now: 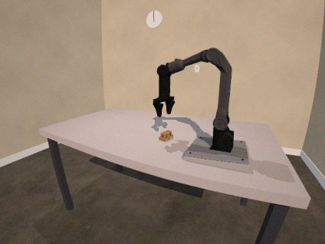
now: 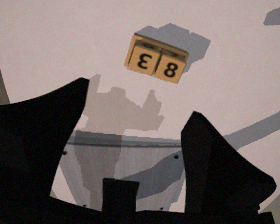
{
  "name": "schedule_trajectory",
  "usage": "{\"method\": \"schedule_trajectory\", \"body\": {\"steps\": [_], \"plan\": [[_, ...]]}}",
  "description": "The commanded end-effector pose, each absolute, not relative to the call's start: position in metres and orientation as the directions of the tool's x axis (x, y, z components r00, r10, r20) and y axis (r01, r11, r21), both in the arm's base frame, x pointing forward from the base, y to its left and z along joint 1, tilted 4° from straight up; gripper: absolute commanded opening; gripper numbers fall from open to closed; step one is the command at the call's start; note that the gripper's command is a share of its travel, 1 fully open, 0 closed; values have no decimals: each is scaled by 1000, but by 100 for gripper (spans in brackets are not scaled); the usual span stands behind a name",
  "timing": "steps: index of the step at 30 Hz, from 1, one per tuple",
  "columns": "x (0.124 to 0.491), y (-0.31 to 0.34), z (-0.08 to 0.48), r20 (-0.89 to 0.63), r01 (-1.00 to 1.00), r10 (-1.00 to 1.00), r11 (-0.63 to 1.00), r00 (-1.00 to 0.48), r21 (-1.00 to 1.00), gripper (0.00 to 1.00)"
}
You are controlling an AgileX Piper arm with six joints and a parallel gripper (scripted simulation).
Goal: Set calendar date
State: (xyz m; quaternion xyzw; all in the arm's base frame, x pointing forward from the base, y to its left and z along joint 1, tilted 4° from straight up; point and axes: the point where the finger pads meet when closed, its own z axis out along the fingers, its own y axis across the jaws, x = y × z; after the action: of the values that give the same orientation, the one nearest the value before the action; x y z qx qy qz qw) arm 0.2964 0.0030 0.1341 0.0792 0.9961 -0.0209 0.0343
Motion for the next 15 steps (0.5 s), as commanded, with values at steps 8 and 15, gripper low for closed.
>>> {"method": "schedule_trajectory", "body": {"steps": [8,15], "plan": [[296,1,134,-71,160,157,986,-985,-39,100],[296,1,132,-71,212,209,977,-975,-36,100]]}}
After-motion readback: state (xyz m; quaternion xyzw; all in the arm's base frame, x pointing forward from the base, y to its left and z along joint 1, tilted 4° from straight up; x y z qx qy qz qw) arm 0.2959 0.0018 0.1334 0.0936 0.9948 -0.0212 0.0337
